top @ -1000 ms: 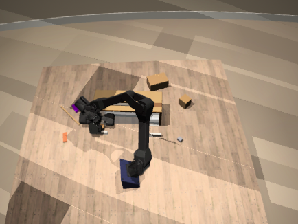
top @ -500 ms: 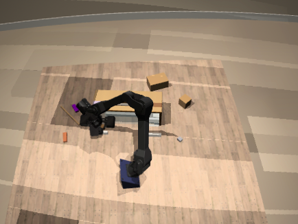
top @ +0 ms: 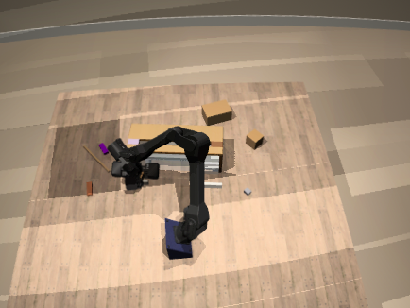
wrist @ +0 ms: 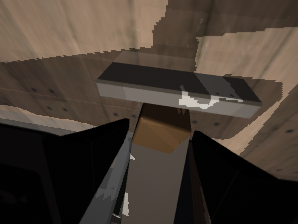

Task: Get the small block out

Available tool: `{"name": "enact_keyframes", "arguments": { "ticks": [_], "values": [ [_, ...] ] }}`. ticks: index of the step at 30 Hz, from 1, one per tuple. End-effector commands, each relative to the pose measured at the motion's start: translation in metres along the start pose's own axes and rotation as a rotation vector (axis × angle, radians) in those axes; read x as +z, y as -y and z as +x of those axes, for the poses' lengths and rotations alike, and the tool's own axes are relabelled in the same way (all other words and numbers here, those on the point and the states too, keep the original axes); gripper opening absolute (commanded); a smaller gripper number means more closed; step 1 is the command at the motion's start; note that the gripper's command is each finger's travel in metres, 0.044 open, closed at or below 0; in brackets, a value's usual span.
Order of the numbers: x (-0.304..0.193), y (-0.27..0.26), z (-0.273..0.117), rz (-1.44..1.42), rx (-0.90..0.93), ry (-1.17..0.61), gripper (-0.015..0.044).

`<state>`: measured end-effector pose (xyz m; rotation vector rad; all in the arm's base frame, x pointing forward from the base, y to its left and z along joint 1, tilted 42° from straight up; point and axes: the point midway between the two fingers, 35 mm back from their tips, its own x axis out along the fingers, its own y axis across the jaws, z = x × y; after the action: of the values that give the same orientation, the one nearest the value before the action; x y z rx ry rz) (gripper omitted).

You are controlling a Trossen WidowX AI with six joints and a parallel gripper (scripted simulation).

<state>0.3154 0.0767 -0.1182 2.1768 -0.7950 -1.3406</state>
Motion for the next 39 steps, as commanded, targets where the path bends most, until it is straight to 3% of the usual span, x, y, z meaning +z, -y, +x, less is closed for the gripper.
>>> {"name": "enact_keyframes", "arguments": {
  "ticks": [1, 5, 9, 13, 20, 26, 39],
  "values": [
    [0.003, -0.002, 0.004, -0.009, 0.007, 0.001, 0.0233],
    [0.003, -0.002, 0.004, -0.009, 0.007, 0.001, 0.0128],
    [0.003, -0.002, 0.004, -0.009, 0.007, 0.001, 0.0101],
    [-0.004, 0.000, -0.010, -0.008, 0.004, 0.001, 0.0000],
    [-0.022, 0.000, -0.050, -0.003, 0.002, 0.001, 0.0000],
    [-0.023, -0.001, -0.057, -0.015, -0.005, 0.001, 0.0000],
    [-0.020, -0.019, -0.114, -0.264, -0.130, -0.018, 0.0000]
  ]
}}
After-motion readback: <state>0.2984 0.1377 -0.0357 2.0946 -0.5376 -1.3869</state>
